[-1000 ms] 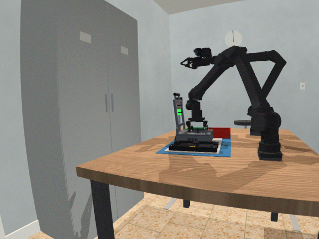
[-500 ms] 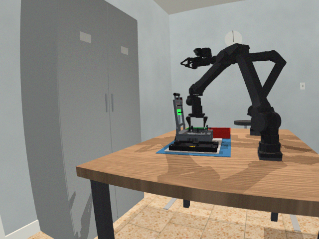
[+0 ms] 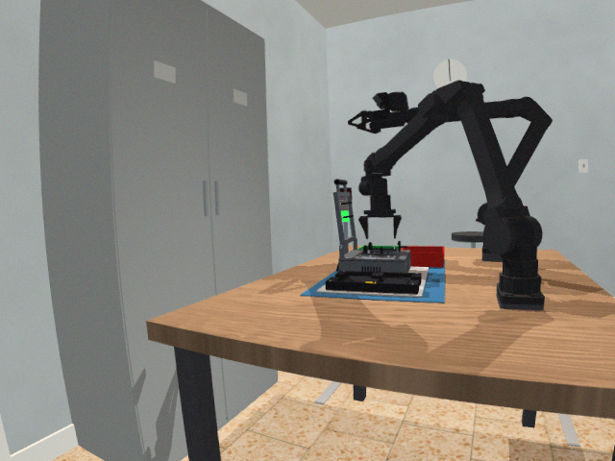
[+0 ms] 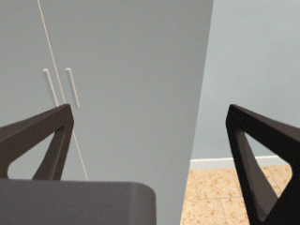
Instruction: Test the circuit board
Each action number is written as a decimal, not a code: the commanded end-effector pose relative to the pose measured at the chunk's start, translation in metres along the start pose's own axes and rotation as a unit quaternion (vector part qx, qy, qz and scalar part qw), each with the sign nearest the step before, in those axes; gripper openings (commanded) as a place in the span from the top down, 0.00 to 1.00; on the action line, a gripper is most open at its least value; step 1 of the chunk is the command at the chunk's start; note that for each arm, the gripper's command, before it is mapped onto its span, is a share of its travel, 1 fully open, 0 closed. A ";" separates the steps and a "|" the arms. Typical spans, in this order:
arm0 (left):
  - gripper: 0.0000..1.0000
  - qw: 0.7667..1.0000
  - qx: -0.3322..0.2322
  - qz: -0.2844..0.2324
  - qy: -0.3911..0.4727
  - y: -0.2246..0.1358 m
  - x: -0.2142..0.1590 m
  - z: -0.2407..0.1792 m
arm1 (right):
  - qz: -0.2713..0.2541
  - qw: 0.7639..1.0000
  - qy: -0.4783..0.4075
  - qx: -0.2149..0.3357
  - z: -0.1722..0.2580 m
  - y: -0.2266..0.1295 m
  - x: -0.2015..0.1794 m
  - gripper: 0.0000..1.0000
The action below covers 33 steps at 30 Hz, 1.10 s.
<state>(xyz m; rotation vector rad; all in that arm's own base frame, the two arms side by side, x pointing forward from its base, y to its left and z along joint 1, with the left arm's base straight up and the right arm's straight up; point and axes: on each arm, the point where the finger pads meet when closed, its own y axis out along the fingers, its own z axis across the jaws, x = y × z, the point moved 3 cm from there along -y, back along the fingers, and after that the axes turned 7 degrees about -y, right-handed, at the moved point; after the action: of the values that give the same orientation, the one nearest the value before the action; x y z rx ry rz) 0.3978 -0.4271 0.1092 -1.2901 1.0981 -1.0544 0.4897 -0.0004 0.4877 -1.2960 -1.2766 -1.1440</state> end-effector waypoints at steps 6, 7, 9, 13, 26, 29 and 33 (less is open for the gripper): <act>0.00 1.000 0.002 -0.001 0.000 -0.003 0.007 0.015 | -0.013 1.000 -0.007 -0.002 -0.002 -0.002 0.010 0.00; 0.00 1.000 0.002 0.000 -0.001 -0.001 0.006 0.015 | -0.013 1.000 -0.007 -0.002 -0.002 -0.002 0.010 0.00; 0.00 1.000 0.001 0.001 -0.002 0.000 0.006 0.015 | -0.013 1.000 -0.007 -0.002 -0.002 -0.002 0.010 0.00; 0.00 0.999 0.019 -0.032 -0.032 -0.026 0.008 0.016 | -0.013 1.000 -0.007 -0.002 -0.002 -0.002 0.010 0.00; 0.00 0.955 0.041 -0.192 -0.224 -0.019 -0.007 0.001 | -0.013 1.000 -0.007 -0.002 -0.002 -0.002 0.010 0.00; 0.00 0.936 0.047 -0.232 -0.260 -0.020 -0.007 -0.005 | -0.013 1.000 -0.007 -0.002 -0.002 -0.002 0.010 0.00; 0.00 0.910 0.055 -0.279 -0.302 -0.020 -0.011 -0.009 | -0.013 1.000 -0.007 -0.002 -0.002 -0.002 0.010 0.00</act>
<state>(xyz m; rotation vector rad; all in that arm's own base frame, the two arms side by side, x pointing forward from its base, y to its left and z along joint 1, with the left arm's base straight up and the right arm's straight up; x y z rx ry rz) 0.3853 -0.4076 0.1087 -1.6579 0.3886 -0.9998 0.4897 -0.0004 0.4877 -1.2960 -1.2766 -1.1440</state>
